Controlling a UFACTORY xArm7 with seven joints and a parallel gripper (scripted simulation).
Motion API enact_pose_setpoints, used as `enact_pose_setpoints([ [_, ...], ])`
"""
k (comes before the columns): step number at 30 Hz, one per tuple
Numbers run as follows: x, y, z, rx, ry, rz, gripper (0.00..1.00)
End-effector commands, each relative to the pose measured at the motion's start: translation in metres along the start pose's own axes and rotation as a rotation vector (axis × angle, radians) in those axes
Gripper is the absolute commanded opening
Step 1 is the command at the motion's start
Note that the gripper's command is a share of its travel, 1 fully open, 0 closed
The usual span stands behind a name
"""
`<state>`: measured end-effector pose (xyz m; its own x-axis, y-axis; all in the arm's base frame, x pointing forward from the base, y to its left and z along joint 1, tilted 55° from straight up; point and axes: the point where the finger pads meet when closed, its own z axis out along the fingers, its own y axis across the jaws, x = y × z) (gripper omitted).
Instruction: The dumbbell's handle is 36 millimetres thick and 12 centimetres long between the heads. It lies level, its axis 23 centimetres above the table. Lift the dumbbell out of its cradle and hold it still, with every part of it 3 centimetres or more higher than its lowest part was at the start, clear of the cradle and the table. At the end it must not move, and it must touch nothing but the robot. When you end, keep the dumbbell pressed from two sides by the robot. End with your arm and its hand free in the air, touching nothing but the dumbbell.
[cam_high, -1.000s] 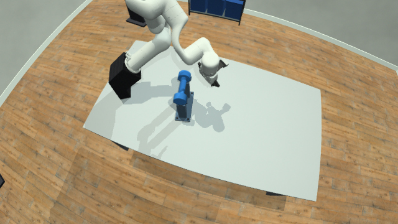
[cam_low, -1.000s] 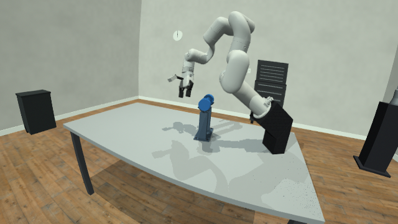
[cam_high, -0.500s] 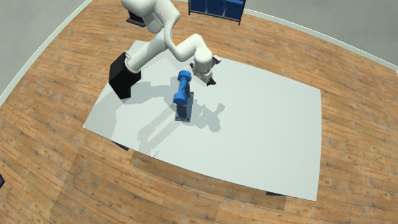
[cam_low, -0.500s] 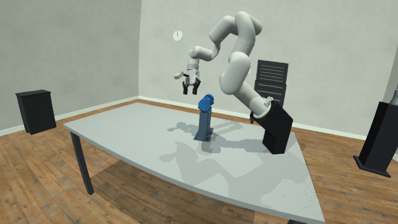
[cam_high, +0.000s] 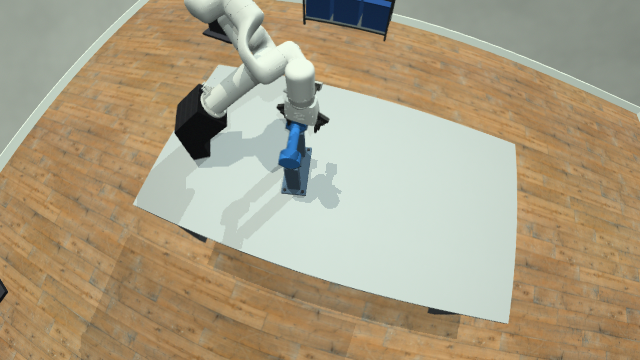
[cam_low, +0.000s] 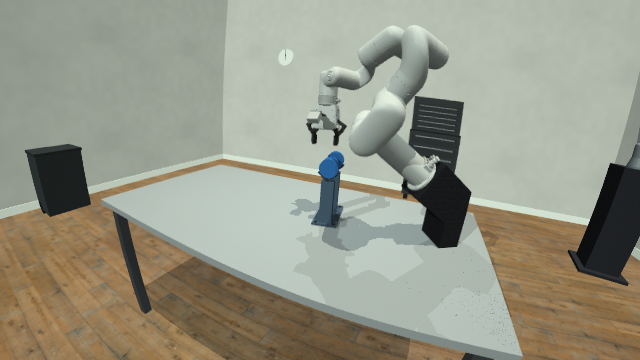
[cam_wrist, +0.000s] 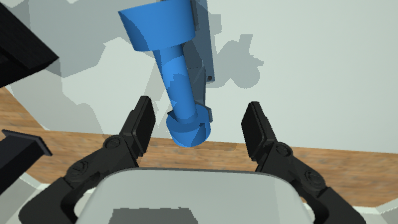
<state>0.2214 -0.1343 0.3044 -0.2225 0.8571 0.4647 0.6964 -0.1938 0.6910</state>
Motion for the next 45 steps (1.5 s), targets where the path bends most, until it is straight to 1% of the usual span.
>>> enact_pose_setpoints([
  [1,-0.010,-0.022,-0.011,-0.029,-0.065,-0.138,1.00],
  [2,-0.013,-0.029,-0.013,-0.030,-0.088,-0.181,1.00],
  [5,-0.016,-0.034,-0.015,-0.029,-0.108,-0.218,1.00],
  [18,-0.016,-0.034,-0.013,-0.029,-0.109,-0.219,1.00],
  [21,-0.018,-0.033,0.001,-0.028,-0.110,-0.218,1.00],
  [24,-0.021,-0.033,0.030,-0.028,-0.109,-0.219,1.00],
  [26,-0.021,-0.033,0.030,-0.028,-0.109,-0.219,1.00],
  [29,-0.025,-0.031,0.058,-0.028,-0.110,-0.218,1.00],
  [32,-0.026,-0.031,0.077,-0.028,-0.110,-0.219,1.00],
  [35,-0.026,-0.031,0.084,-0.028,-0.110,-0.220,1.00],
  [45,-0.026,-0.031,0.084,-0.028,-0.110,-0.220,1.00],
])
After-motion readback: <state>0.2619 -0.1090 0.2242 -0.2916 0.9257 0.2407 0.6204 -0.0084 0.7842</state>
